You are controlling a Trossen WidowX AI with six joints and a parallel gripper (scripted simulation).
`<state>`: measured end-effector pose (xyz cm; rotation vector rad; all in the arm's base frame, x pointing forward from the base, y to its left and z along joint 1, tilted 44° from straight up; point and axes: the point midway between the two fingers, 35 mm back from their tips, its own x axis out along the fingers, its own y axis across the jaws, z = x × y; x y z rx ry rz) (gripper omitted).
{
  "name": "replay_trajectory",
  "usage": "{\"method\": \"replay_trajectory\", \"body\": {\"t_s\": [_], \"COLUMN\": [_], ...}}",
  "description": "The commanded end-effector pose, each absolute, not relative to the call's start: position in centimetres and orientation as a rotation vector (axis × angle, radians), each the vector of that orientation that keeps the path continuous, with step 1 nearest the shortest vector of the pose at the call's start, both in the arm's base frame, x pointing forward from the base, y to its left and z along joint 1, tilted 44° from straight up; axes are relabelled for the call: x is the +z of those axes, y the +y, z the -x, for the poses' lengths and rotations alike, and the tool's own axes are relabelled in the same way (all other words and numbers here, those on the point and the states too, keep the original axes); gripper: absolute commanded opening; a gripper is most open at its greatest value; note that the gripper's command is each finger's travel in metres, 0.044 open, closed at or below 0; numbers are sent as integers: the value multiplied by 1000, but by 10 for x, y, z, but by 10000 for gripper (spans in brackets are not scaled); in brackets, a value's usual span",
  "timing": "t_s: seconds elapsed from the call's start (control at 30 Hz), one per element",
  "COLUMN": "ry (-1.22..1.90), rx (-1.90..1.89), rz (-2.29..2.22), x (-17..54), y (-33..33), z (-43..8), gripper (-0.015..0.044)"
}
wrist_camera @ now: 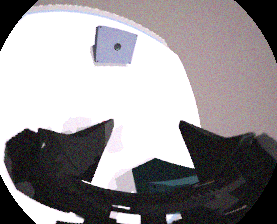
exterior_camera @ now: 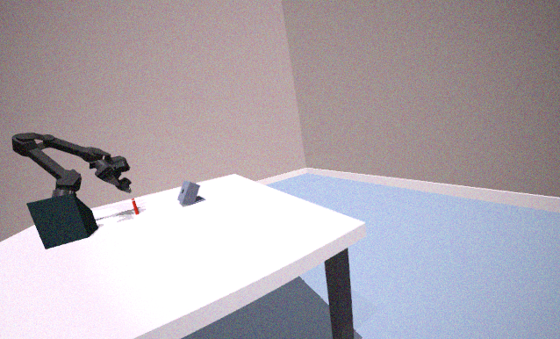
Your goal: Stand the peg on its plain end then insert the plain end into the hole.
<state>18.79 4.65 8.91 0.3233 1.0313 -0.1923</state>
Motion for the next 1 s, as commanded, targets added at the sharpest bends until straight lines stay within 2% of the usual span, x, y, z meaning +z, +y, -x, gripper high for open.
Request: {"method": "replay_trajectory", "body": {"t_s": [0.0, 0.5, 0.97], "ry": [1143, 1464, 1491], "rx": [-143, 130, 362], "rz": [-333, -551, -845], "x": [85, 82, 99], "y": [50, 66, 66], "z": [-187, -192, -215], "gripper": [440, 440, 440]}}
